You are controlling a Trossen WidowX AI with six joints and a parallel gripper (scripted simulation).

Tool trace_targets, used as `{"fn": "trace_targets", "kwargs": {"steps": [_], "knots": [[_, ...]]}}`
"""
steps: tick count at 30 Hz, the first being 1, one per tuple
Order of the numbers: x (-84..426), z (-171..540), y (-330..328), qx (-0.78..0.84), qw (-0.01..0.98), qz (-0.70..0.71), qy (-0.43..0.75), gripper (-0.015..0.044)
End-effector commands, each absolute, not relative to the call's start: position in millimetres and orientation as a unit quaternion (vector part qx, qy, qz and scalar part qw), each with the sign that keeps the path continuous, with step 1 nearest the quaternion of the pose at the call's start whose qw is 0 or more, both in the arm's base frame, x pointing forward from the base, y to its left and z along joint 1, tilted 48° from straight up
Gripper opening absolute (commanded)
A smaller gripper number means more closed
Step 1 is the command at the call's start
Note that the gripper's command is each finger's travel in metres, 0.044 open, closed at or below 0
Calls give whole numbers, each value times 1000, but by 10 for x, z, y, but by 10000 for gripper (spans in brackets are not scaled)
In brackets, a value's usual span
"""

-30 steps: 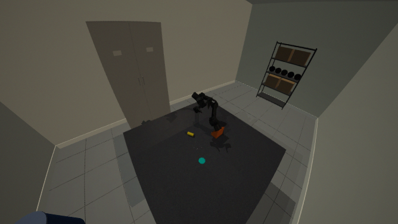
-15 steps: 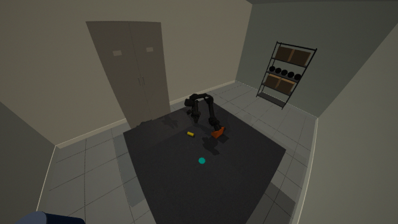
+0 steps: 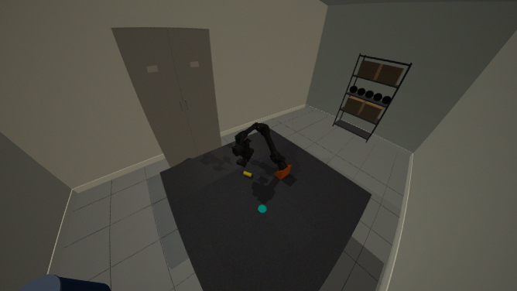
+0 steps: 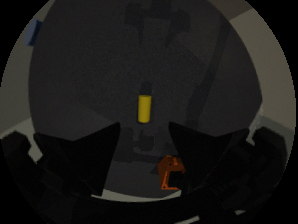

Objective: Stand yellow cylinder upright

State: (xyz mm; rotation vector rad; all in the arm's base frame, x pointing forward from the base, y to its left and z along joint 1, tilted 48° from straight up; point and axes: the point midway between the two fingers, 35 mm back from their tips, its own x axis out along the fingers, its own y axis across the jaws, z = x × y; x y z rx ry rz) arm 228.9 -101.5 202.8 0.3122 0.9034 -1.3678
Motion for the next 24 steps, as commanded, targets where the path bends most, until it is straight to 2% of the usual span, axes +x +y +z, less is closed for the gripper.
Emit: {"fn": "trace_targets", "kwargs": {"steps": [1,5,19,24], "knots": [[2313,2054,-1074,134,665,-629,381,309],[2318,2005,-1116,137,663,-629,381,309],[2221,1328,-1886,133,666,-630,378,309],[2221,1328,-1886,133,666,-630,378,178]]}}
